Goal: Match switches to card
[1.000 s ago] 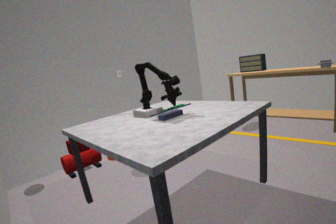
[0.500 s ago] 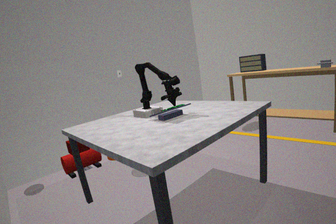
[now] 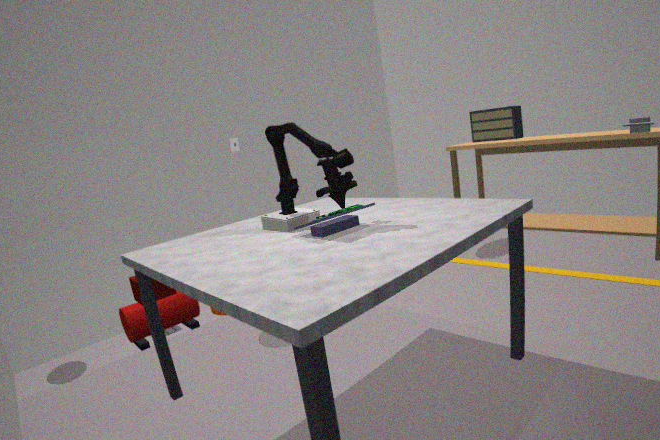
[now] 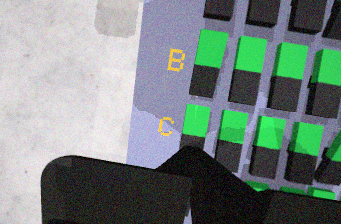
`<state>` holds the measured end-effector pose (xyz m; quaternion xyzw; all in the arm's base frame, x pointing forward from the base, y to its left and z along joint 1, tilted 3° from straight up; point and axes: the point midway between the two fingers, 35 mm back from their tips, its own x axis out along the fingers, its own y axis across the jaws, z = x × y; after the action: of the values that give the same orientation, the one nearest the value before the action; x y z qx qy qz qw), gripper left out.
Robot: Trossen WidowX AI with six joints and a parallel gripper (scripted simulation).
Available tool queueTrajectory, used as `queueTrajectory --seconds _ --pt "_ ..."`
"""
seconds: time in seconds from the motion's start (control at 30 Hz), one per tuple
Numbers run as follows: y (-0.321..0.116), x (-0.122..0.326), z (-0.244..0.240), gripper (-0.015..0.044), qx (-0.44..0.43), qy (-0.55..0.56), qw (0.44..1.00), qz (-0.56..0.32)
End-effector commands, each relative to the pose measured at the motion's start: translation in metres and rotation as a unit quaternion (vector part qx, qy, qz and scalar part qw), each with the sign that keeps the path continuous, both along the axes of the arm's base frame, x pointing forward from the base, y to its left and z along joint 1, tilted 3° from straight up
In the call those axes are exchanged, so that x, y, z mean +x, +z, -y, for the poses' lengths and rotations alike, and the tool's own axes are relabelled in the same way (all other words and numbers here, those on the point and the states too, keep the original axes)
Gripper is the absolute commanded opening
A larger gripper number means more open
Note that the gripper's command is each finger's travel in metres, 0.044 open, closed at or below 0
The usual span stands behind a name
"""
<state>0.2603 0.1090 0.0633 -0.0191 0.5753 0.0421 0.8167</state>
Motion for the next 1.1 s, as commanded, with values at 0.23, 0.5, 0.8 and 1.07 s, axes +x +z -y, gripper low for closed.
queueTrajectory --seconds 0.23,0.5,0.8,1.07 --pt "-0.0027 0.0004 0.0002 0.0 -0.002 0.002 1.0 -0.001" --pt "-0.0037 0.0008 0.0002 0.0 -0.002 0.002 1.0 -0.001" --pt "-0.0049 0.0011 0.0001 0.0 -0.002 0.002 1.0 -0.001" --pt "-0.0059 0.0015 0.0001 0.0 -0.002 0.002 1.0 -0.001"
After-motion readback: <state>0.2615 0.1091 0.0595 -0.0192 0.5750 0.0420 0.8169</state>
